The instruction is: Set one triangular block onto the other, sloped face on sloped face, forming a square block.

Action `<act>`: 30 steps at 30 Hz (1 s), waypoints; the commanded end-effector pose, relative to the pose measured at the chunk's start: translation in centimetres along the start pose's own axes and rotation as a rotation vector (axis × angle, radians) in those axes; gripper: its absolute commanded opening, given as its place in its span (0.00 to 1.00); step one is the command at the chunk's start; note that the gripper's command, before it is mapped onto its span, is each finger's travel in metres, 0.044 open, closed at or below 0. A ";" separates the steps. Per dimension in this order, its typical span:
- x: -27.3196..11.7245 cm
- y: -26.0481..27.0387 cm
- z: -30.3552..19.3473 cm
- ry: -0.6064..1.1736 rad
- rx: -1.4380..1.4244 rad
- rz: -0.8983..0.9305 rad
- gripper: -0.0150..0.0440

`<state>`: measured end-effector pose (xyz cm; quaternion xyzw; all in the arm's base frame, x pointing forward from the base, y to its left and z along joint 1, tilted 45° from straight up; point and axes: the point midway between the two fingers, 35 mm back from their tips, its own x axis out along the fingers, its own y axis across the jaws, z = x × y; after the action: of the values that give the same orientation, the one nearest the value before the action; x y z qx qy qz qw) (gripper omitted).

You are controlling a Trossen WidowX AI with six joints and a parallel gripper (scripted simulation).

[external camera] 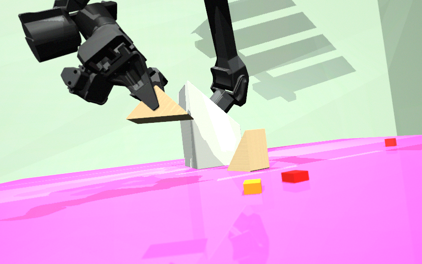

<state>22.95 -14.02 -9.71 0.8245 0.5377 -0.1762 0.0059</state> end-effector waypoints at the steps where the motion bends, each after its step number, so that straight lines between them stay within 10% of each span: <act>1: 0.0 0.0 -0.3 -0.033 -0.151 -0.012 0.25; 30: 0.3 -0.1 -0.9 -0.184 -1.128 -0.153 0.25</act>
<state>23.16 -13.57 -9.13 0.6695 0.6012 0.0409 0.4343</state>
